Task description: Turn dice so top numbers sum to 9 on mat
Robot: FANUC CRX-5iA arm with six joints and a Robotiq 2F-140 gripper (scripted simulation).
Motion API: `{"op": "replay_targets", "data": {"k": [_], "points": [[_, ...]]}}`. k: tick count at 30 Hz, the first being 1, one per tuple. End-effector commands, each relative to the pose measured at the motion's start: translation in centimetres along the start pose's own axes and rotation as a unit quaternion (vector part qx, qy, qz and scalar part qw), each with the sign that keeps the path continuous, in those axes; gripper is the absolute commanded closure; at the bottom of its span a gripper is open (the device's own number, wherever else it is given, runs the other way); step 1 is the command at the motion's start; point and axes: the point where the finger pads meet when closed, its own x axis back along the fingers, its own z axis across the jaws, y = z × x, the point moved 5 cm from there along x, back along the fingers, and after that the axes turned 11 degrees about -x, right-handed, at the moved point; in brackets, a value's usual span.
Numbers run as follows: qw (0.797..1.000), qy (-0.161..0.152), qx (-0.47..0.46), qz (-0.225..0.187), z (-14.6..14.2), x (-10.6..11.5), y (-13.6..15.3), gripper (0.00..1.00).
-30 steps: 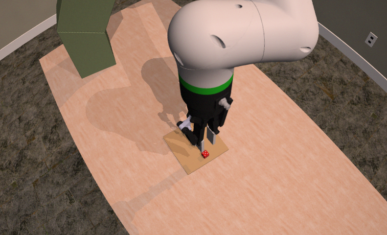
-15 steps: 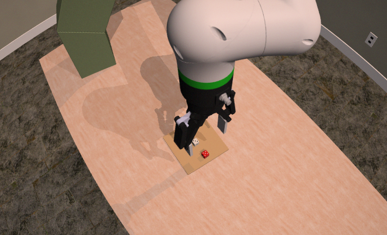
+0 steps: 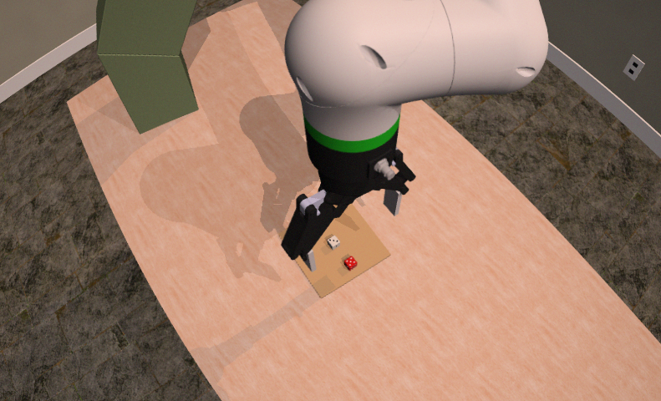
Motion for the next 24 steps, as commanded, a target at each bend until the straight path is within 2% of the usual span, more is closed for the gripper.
{"op": "replay_targets", "data": {"k": [1,7,19,24], "points": [[1.0,0.0,0.0,0.0,0.0,0.2,0.0,0.0],[1.0,0.0,0.0,0.0,0.0,1.1,0.0,0.0],[1.0,0.0,0.0,0.0,0.0,5.9,0.0,0.0],[1.0,0.0,0.0,0.0,0.0,6.6,0.0,0.0]]}}
